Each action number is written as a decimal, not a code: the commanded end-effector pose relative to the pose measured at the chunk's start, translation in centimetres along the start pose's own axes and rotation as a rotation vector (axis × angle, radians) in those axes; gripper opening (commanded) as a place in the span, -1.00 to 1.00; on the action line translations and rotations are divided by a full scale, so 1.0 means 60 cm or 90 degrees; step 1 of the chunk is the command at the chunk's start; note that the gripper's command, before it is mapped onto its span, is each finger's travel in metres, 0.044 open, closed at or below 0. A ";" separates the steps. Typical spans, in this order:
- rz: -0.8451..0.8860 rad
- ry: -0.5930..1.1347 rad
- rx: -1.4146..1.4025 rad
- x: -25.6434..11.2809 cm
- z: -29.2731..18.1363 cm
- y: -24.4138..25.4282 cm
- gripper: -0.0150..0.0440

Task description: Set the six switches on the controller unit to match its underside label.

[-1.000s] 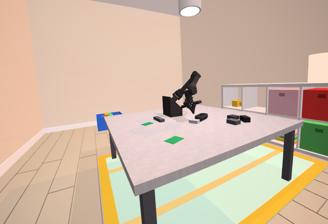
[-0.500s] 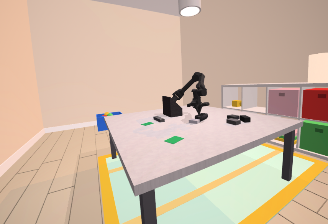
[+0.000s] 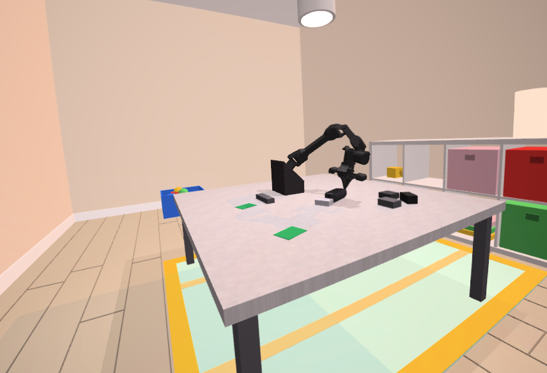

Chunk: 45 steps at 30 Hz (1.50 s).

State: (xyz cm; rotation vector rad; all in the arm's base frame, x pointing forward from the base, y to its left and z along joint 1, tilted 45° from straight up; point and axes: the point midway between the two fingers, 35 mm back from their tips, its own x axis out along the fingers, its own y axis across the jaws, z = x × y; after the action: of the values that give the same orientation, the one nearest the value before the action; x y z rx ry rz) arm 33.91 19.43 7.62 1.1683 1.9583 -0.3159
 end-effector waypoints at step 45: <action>0.242 -0.001 -0.004 0.021 0.116 -0.128 -0.49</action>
State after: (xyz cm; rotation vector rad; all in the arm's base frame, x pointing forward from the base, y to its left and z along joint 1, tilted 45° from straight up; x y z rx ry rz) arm 32.13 13.02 1.57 1.4588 1.7299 -0.1444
